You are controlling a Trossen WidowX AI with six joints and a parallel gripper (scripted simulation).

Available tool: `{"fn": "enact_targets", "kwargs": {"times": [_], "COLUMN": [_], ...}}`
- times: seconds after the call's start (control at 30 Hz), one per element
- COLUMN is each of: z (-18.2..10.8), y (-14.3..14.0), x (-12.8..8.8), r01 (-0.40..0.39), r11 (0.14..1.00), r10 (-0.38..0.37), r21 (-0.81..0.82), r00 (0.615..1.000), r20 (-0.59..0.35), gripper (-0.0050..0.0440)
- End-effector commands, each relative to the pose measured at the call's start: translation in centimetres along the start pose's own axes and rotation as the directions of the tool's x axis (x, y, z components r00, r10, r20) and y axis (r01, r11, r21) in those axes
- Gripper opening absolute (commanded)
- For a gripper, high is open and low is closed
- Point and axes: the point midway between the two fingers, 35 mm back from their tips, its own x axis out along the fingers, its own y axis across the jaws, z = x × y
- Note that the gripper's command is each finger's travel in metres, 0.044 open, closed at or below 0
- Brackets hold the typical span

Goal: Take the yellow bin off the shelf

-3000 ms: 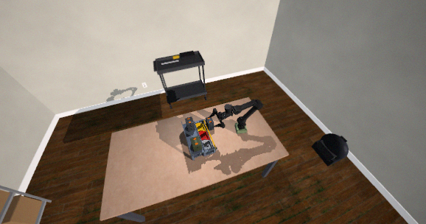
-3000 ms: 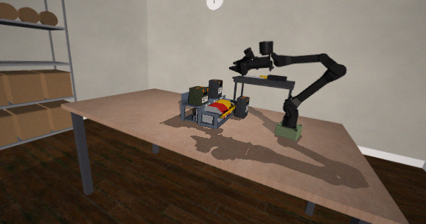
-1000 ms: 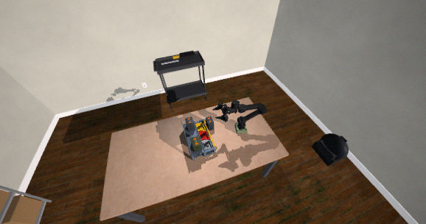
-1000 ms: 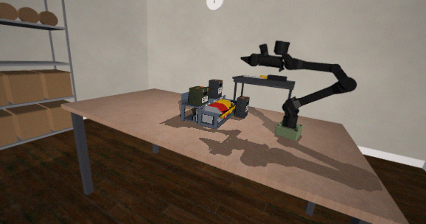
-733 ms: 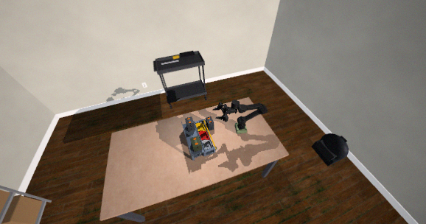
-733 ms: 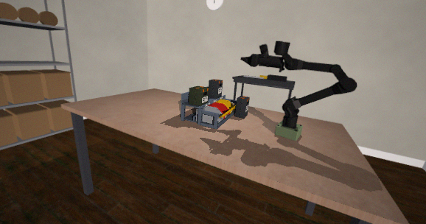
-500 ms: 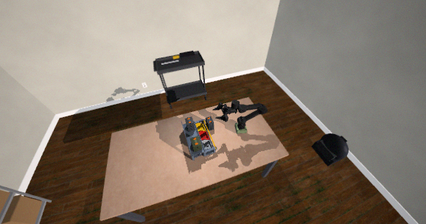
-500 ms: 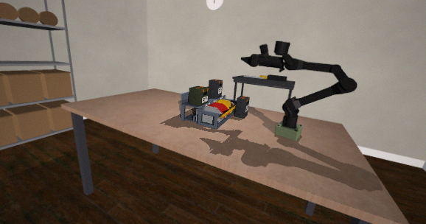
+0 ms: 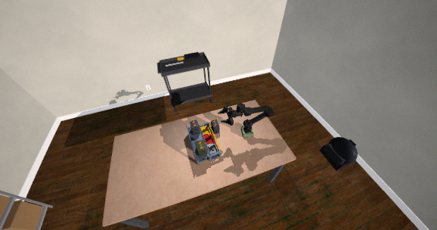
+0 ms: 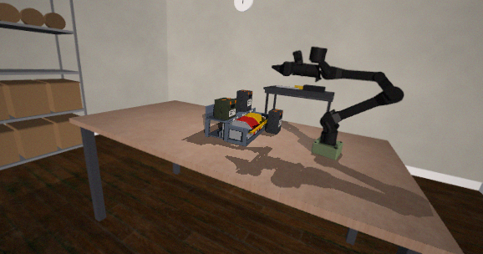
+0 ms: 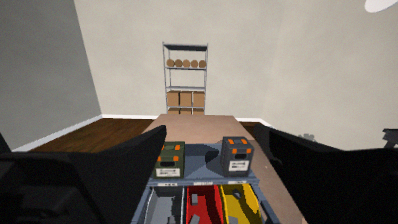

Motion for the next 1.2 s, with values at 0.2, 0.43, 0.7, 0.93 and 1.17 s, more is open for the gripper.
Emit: {"fn": "enact_targets", "kwargs": {"times": [0.2, 0.43, 0.7, 0.93, 1.17], "z": [-2.5, -3.2, -4.6, -6.9, -6.9], "y": [-2.5, -3.1, -4.1, -6.0, -6.0], "x": [0.7, 0.9, 1.2, 1.8, 1.8], "r01": [0.119, 0.151, 0.205, 0.305, 0.305], "r11": [0.987, 0.979, 0.964, 0.924, 0.924], "r10": [-0.106, -0.130, -0.165, -0.221, -0.221], "r21": [0.109, 0.133, 0.172, 0.231, 0.231], "r00": [0.987, 0.979, 0.961, 0.919, 0.919], "r20": [-0.121, -0.156, -0.220, -0.328, -0.328], "gripper": [0.0440, 0.0440, 0.0440, 0.0440, 0.0440]}}
